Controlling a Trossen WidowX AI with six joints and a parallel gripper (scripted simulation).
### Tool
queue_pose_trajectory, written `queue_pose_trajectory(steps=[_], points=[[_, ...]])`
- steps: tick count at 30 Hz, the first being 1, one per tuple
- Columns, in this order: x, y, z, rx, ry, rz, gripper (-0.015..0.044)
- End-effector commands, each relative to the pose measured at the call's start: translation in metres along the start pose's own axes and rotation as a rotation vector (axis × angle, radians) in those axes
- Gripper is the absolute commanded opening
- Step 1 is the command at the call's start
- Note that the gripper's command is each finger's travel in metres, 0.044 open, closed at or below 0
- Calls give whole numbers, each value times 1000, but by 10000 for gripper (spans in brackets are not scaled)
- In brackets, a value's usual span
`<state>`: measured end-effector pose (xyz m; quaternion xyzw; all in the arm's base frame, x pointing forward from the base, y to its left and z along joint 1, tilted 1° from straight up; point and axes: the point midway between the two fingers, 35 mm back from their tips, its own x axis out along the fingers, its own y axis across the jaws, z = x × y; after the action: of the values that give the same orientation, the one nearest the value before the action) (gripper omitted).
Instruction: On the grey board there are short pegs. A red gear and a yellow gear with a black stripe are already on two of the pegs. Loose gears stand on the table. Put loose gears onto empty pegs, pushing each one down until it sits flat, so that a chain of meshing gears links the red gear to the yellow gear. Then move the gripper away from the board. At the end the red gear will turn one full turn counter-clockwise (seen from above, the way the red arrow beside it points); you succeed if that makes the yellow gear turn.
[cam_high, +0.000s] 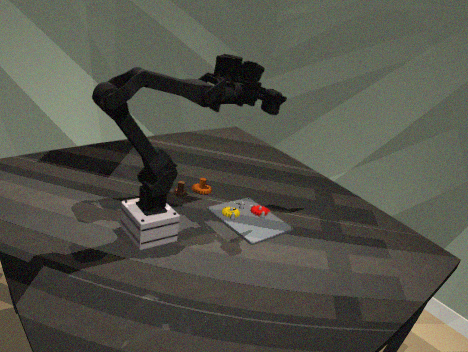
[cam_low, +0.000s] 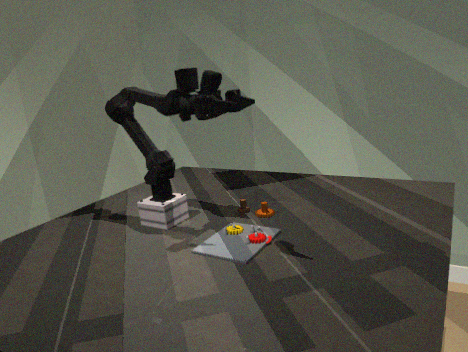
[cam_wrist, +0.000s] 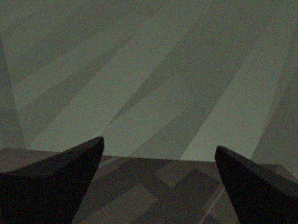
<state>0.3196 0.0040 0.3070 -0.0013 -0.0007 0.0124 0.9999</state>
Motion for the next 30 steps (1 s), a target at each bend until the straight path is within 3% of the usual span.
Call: queue_pose_trajectory(steps=[1, 11, 16, 22, 24, 30], points=[[2, 1, -2, 7, 11, 4, 426], [46, 82, -125, 315, 690, 75, 440], [35, 125, -191, 385, 1054, -10, 440], [-7, 165, -262, 346, 1437, -232, 440], [-18, 171, -273, 335, 1510, -297, 440], [-27, 172, -274, 333, 1520, -305, 440]])
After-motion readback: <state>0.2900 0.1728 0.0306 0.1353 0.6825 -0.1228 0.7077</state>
